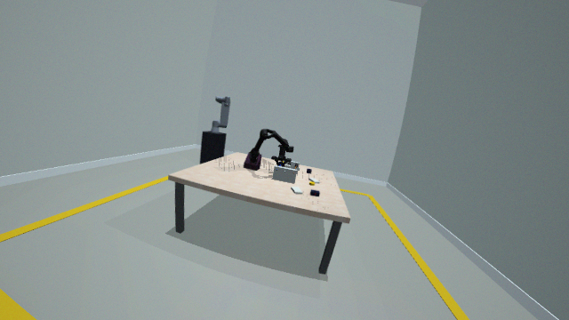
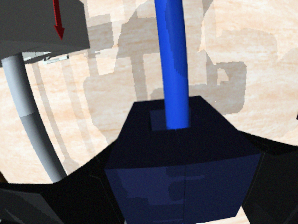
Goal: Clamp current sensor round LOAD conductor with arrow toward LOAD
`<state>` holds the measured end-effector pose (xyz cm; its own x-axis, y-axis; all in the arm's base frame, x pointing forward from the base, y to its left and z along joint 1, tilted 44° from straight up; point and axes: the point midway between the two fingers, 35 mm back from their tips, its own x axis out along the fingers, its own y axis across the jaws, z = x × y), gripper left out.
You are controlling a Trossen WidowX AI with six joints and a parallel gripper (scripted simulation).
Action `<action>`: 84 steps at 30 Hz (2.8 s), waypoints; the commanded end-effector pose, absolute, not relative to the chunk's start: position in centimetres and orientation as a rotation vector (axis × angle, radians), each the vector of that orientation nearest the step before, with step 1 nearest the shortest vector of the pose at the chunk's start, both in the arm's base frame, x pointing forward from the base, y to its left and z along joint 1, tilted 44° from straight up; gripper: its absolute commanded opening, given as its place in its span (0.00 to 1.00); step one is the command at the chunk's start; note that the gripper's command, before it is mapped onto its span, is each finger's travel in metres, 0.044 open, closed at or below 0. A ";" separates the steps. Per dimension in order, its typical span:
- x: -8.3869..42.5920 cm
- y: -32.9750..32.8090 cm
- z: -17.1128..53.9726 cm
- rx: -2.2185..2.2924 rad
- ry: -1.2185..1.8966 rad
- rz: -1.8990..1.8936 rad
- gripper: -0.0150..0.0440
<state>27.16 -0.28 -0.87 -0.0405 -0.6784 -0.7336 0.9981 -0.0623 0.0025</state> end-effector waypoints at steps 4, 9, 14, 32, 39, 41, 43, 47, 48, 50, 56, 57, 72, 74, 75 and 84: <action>27.1 -0.3 -0.8 0.671 0.626 -1.532 0.69; 27.1 -0.3 -0.8 0.671 0.626 -1.532 0.69; 27.2 -0.3 -0.9 0.670 0.626 -1.530 0.67; 27.2 -0.3 -0.9 0.670 0.626 -1.530 0.46; 27.2 -0.1 -0.7 0.667 0.629 -1.540 0.25; 27.2 0.0 -0.6 0.663 0.632 -1.550 0.25; 27.0 -0.2 -0.7 0.660 0.631 -1.540 0.25; 27.0 -0.2 -0.7 0.660 0.631 -1.540 0.25; 27.0 -0.2 -0.7 0.660 0.631 -1.540 0.25; 27.0 -0.2 -0.7 0.660 0.631 -1.540 0.25; 27.0 -0.2 -0.7 0.661 0.631 -1.542 0.25; 27.0 -0.2 -0.7 0.661 0.631 -1.542 0.25; 27.0 -0.3 -0.8 0.664 0.630 -1.543 0.43; 27.0 -0.3 -0.8 0.664 0.630 -1.543 0.52; 27.0 -0.3 -0.8 0.664 0.630 -1.543 0.57; 27.0 -0.3 -0.8 0.664 0.630 -1.543 0.69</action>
<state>27.06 -0.30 -0.86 -0.0526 -0.6796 -0.7317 0.9976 -0.0691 -0.0075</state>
